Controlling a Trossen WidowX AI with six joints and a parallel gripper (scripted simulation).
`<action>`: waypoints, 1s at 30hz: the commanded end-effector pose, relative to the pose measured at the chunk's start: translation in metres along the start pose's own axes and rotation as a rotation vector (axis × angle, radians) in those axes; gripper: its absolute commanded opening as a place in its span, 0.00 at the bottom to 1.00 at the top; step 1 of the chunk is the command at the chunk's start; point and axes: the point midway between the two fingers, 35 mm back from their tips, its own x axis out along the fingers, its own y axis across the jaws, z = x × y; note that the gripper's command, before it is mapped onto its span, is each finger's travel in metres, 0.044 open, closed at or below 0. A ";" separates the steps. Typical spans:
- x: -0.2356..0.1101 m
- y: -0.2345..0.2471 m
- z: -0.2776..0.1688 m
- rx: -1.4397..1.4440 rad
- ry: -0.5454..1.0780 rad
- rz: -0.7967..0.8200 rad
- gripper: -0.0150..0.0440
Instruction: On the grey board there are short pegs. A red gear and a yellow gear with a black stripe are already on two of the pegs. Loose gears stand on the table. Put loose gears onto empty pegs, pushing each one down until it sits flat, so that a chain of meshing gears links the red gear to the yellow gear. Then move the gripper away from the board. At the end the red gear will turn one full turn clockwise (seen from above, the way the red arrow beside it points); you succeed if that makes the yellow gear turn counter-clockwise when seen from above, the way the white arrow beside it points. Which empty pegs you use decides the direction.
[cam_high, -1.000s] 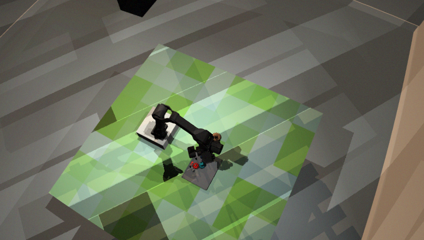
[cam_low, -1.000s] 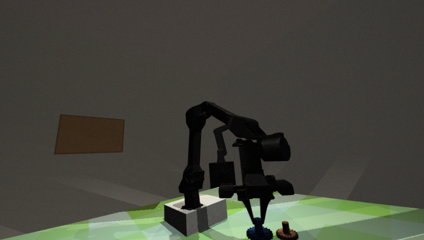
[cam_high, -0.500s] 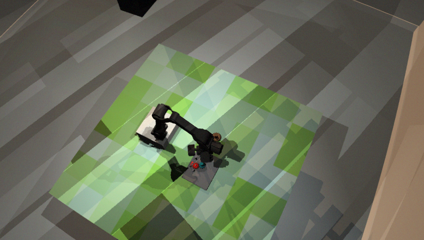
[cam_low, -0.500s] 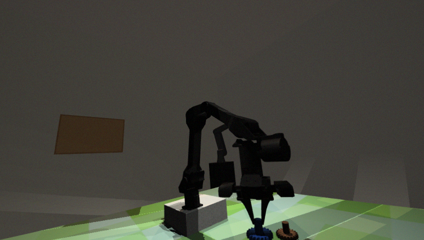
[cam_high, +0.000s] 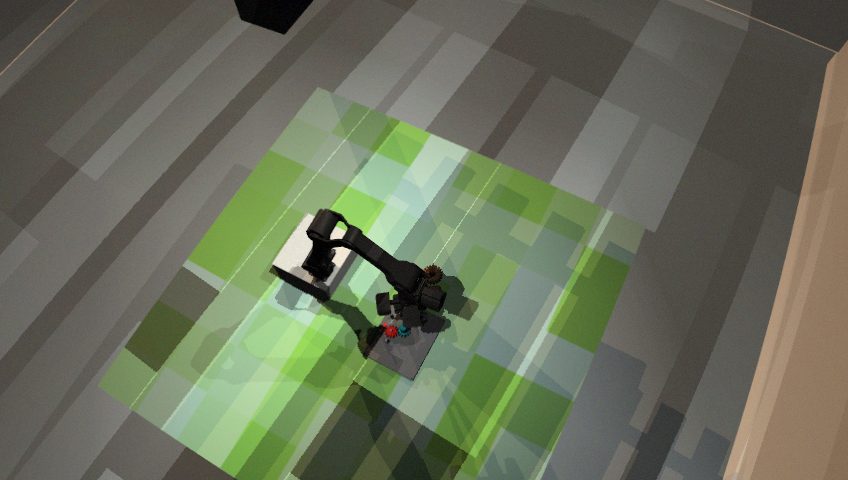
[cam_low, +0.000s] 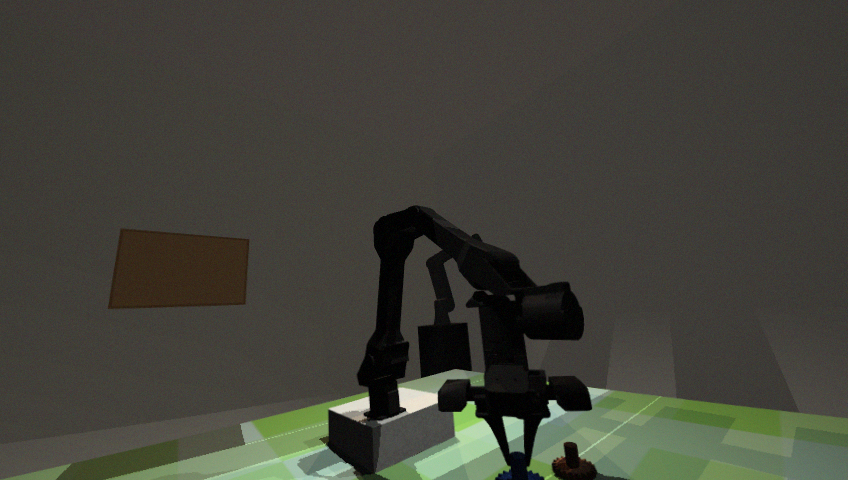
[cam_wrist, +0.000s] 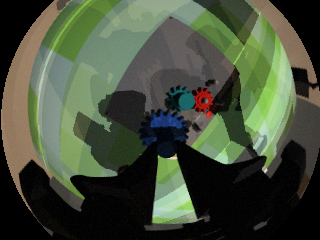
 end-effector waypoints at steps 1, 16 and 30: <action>0.008 -0.001 0.001 0.030 -0.002 -0.005 0.25; 0.026 -0.001 0.000 0.261 -0.002 -0.005 0.25; 0.026 0.000 0.000 0.131 -0.002 -0.005 0.25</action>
